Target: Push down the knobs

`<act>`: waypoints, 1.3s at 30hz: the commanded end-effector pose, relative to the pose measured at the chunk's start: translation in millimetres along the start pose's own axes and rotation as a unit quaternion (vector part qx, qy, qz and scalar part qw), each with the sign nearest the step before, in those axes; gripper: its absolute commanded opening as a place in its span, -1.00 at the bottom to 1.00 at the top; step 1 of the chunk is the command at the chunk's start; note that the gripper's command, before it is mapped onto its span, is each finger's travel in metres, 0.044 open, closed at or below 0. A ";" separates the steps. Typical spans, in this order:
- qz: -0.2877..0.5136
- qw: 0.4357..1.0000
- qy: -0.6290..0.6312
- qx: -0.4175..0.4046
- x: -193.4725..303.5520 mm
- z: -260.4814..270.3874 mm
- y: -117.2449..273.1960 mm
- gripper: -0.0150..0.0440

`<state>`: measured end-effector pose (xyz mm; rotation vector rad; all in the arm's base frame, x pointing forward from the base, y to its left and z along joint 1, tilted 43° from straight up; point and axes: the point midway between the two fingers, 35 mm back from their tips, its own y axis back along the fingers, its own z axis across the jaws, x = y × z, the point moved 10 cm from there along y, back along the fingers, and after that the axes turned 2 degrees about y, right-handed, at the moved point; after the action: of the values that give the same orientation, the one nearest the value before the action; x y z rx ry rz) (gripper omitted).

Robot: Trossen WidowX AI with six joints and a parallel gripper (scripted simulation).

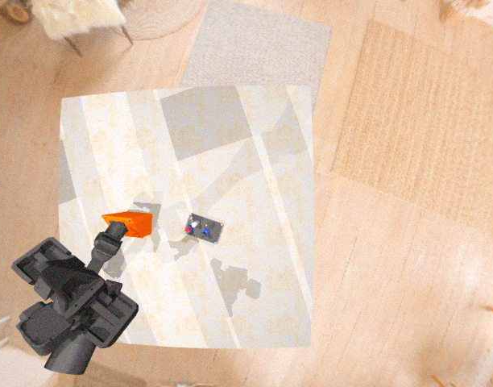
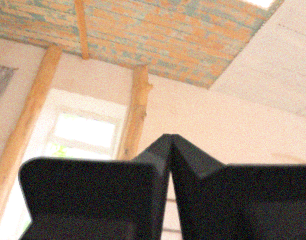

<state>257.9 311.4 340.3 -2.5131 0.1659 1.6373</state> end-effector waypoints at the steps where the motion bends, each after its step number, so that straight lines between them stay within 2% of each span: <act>1: 0.034 0.999 0.024 0.014 13.4 -2.9 0.4 -0.49; 20: 0.213 0.964 0.161 0.024 75.6 -10.7 8.3 -0.49; 39: 0.384 0.875 0.290 -0.054 133.6 -11.4 29.2 -0.49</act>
<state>315.0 281.9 228.8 -3.1198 1.2447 1.0122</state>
